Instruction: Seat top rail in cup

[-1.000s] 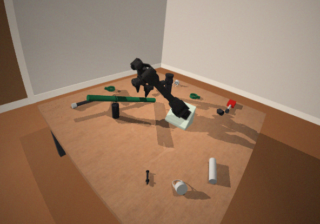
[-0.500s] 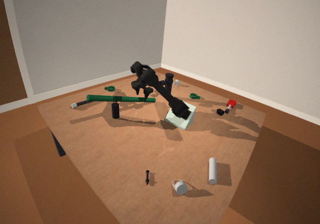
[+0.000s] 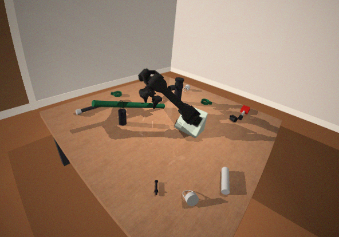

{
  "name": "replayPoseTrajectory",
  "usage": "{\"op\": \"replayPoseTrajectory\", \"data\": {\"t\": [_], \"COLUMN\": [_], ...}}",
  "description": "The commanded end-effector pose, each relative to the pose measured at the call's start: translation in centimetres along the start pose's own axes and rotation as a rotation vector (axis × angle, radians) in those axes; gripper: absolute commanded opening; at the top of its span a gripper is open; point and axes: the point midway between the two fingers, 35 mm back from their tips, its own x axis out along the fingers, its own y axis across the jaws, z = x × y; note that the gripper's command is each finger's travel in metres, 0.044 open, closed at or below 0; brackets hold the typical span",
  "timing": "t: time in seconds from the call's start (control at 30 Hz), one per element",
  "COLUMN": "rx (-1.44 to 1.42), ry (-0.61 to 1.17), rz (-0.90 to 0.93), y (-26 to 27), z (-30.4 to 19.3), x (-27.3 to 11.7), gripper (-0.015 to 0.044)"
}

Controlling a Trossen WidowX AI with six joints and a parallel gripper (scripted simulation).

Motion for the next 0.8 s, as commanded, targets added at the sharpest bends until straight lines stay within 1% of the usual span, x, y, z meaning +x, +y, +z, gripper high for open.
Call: {"op": "replayPoseTrajectory", "data": {"t": [0.0,0.2,0.43,0.77], "rx": [0.006,0.006,0.006,0.006], "ry": [-0.007,-0.008,-0.007,-0.007], "rz": [0.008,0.009,0.008,0.008], "y": [0.28,0.35,0.31,0.31], "z": [0.08,0.11,0.09,0.09], "x": [0.81,1.51,1.52,1.52], "gripper": [0.044,0.044,0.0256,0.019]}}
